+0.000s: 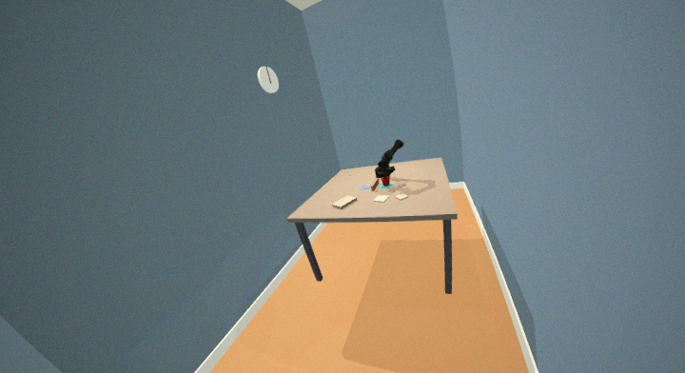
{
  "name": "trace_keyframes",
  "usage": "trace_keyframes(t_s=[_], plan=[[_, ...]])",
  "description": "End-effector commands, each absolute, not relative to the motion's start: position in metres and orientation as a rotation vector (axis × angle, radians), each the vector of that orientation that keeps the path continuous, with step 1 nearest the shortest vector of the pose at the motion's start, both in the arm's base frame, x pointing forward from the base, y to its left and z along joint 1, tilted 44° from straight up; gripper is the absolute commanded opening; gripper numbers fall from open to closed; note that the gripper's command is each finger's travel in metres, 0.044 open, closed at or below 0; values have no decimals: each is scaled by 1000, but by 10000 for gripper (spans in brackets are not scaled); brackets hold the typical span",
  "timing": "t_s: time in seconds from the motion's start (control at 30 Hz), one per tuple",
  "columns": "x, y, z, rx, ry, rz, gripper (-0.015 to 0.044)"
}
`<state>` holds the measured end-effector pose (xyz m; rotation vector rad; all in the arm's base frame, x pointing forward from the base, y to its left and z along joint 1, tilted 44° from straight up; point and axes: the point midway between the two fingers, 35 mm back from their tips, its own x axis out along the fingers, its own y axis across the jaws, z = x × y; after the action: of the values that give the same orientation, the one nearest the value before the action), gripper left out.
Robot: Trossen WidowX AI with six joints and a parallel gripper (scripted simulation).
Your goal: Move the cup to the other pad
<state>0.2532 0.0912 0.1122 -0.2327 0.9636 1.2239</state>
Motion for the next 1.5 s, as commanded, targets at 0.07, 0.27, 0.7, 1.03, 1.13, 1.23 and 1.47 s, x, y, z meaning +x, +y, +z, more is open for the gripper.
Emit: trace_keyframes(t_s=[0.07, 0.27, 0.7, 1.03, 1.13, 1.23, 1.47], plan=[[253, 89, 114, -234, 964, 1225, 128], [254, 84, 120, -235, 964, 1224, 128], [254, 72, 131, -234, 965, 1224, 128], [254, 64, 140, -233, 965, 1224, 128], [254, 62, 143, -233, 965, 1225, 128], [254, 59, 145, -232, 965, 1225, 128], [253, 60, 146, -228, 964, 1226, 206]])
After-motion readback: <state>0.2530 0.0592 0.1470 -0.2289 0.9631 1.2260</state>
